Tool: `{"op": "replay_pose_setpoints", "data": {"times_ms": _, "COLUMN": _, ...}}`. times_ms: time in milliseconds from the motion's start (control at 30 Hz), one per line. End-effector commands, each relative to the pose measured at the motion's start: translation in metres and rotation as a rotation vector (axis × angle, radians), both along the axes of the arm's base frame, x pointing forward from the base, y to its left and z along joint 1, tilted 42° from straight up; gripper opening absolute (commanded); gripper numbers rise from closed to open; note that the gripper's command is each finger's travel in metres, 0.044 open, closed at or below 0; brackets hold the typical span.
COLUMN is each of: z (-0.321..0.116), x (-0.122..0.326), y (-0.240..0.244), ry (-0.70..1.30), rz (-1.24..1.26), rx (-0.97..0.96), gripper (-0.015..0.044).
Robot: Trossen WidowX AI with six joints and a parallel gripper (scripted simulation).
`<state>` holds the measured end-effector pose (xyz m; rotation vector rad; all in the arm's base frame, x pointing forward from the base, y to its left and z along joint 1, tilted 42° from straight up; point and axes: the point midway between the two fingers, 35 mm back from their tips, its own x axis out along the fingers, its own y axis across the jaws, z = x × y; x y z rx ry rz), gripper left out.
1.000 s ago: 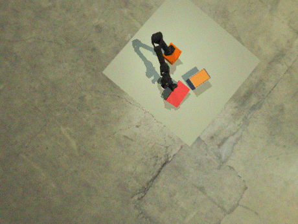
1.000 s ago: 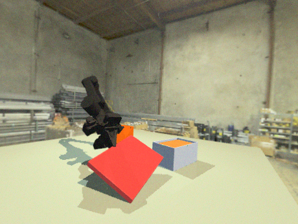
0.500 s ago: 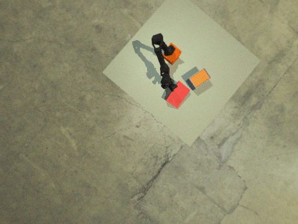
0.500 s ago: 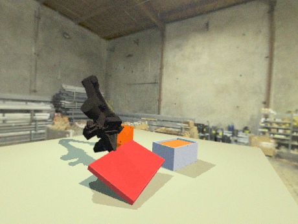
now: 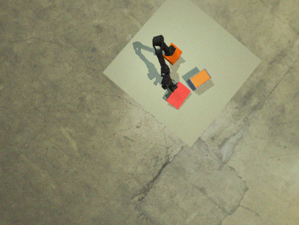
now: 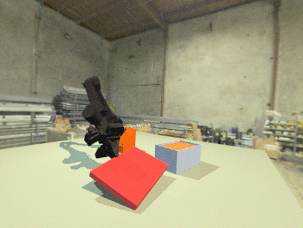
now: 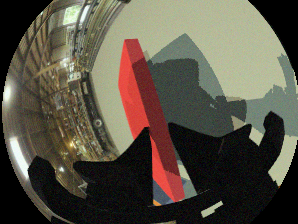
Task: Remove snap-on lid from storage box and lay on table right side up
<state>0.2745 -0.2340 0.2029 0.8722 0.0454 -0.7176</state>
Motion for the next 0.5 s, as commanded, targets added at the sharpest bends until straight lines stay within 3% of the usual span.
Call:
{"op": "replay_pose_setpoints", "data": {"times_ms": 0, "z": -0.0095, "x": -0.0008, "y": -0.0047, "ry": 0.017, "rz": -0.010, "rx": 0.013, "gripper": 0.0000}}
{"op": "replay_pose_setpoints", "data": {"times_ms": 300, "z": -0.0149, "x": -0.0007, "y": -0.0096, "ry": 0.017, "rz": -0.010, "rx": 0.013, "gripper": 0.0000}}
{"op": "replay_pose_setpoints", "data": {"times_ms": 467, "z": -0.0060, "x": 0.0003, "y": -0.0057, "ry": 0.017, "rz": -0.010, "rx": 0.013, "gripper": 0.0131}}
